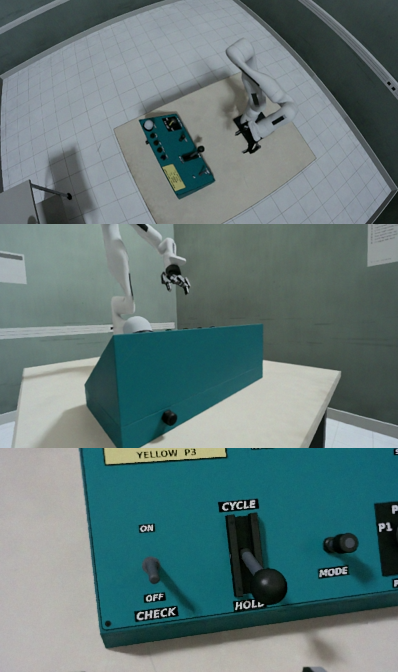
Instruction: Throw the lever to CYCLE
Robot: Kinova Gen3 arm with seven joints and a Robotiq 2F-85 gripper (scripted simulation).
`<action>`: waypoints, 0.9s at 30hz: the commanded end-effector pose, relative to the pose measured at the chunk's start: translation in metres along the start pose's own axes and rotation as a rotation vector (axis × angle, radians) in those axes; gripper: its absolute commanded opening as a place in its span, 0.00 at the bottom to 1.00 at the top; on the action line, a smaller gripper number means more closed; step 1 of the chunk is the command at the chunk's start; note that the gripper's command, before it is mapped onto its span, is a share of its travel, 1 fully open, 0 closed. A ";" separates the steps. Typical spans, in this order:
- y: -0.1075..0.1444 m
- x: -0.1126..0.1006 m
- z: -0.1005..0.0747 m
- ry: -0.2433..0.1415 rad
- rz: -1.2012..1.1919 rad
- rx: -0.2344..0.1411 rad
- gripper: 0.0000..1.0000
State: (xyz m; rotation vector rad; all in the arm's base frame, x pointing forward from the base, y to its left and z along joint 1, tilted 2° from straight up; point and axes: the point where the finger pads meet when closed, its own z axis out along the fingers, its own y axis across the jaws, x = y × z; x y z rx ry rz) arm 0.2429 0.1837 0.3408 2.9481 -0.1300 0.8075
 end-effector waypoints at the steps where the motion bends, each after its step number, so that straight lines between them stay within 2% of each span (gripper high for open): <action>1: 0.002 0.001 -0.001 -0.001 -0.002 0.002 1.00; 6: 0.010 0.005 -0.003 -0.004 -0.010 0.007 1.00; 21: 0.069 0.027 -0.010 -0.019 -0.060 0.046 1.00; 23: 0.069 0.027 -0.010 -0.019 -0.060 0.046 1.00; 27: 0.090 0.033 -0.010 -0.022 -0.075 0.059 1.00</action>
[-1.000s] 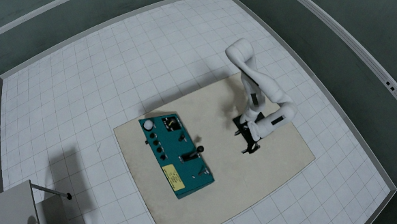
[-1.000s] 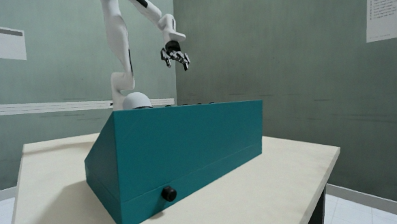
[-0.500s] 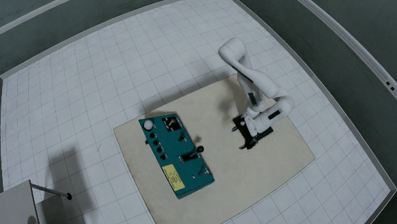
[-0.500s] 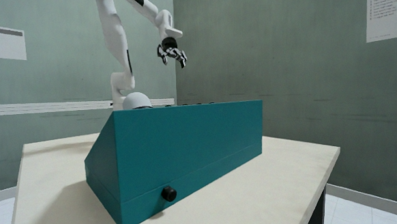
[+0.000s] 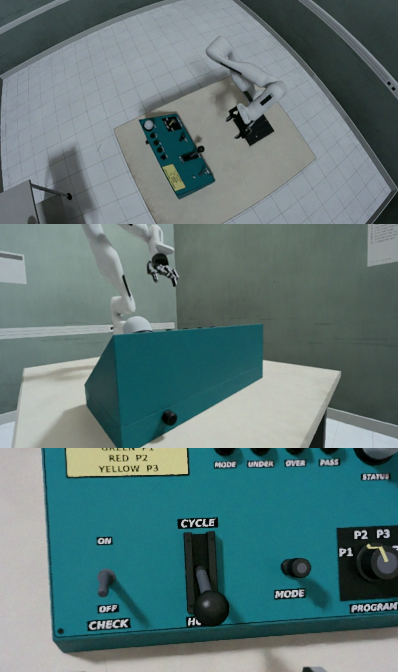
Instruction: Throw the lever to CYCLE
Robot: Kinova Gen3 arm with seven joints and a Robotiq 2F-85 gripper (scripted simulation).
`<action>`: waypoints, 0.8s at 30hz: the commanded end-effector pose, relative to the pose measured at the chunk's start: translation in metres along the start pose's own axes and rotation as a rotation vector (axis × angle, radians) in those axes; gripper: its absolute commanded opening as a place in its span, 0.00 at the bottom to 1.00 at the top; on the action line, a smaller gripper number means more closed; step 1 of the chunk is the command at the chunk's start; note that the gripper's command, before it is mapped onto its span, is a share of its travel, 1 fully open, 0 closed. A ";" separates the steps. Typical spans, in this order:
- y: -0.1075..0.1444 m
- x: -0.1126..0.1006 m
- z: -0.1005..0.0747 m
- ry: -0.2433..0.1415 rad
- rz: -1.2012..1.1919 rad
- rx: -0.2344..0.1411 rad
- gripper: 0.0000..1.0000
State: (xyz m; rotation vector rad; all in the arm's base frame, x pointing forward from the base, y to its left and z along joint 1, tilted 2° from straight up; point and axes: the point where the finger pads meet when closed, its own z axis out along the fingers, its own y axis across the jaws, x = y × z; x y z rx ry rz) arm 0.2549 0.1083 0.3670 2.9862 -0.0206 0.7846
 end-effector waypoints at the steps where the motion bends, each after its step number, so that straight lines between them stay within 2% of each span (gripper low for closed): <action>1: 0.019 0.004 -0.002 -0.003 -0.015 0.016 1.00; 11: 0.060 0.009 -0.002 -0.004 -0.039 0.041 1.00; 13: 0.060 0.009 -0.002 -0.004 -0.039 0.041 1.00; 14: 0.072 0.010 -0.001 -0.003 -0.045 0.048 1.00; 24: 0.113 0.011 0.005 0.000 -0.062 0.070 1.00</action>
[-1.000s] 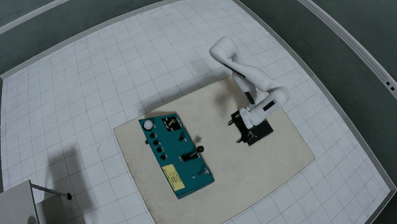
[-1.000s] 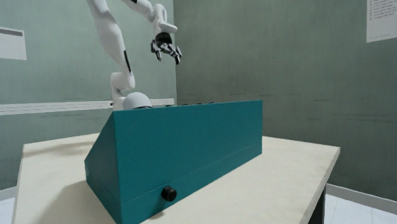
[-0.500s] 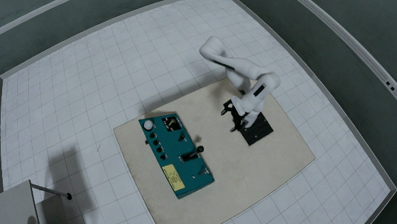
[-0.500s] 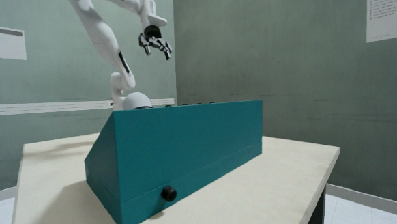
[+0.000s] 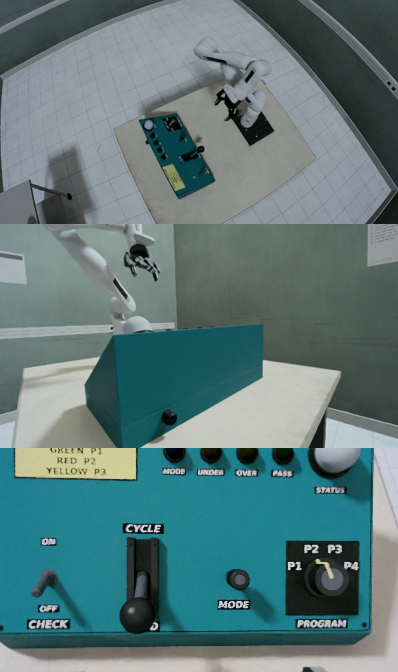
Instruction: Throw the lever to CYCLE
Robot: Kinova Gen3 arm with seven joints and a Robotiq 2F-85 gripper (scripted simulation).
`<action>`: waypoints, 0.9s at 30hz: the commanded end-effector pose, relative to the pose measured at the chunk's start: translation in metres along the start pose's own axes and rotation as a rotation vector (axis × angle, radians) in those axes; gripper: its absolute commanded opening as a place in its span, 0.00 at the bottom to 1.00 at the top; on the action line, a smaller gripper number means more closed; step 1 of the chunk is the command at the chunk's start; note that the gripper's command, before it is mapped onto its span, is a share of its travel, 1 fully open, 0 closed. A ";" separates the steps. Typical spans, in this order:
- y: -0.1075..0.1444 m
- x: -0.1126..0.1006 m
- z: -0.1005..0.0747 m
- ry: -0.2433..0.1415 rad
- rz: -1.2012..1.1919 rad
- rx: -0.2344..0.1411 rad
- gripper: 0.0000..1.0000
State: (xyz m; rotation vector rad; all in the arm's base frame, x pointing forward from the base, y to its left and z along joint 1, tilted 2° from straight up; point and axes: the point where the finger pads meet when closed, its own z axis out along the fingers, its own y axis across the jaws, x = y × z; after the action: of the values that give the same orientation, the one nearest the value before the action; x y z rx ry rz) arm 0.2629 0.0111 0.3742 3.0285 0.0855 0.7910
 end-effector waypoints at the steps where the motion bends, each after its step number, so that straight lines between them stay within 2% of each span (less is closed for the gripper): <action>1: 0.020 -0.001 0.001 0.002 -0.009 0.013 1.00; 6: 0.032 -0.003 0.003 0.003 -0.013 0.019 1.00; 7: 0.043 -0.004 0.005 0.005 -0.017 0.025 1.00; 21: 0.094 -0.017 0.017 0.013 -0.028 0.051 1.00; 23: 0.094 -0.017 0.017 0.013 -0.028 0.051 1.00; 27: 0.113 -0.024 0.023 0.016 -0.030 0.061 1.00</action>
State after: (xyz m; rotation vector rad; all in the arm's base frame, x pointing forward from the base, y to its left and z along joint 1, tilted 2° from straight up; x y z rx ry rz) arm 0.2599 -0.0883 0.3500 3.0636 0.1488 0.8217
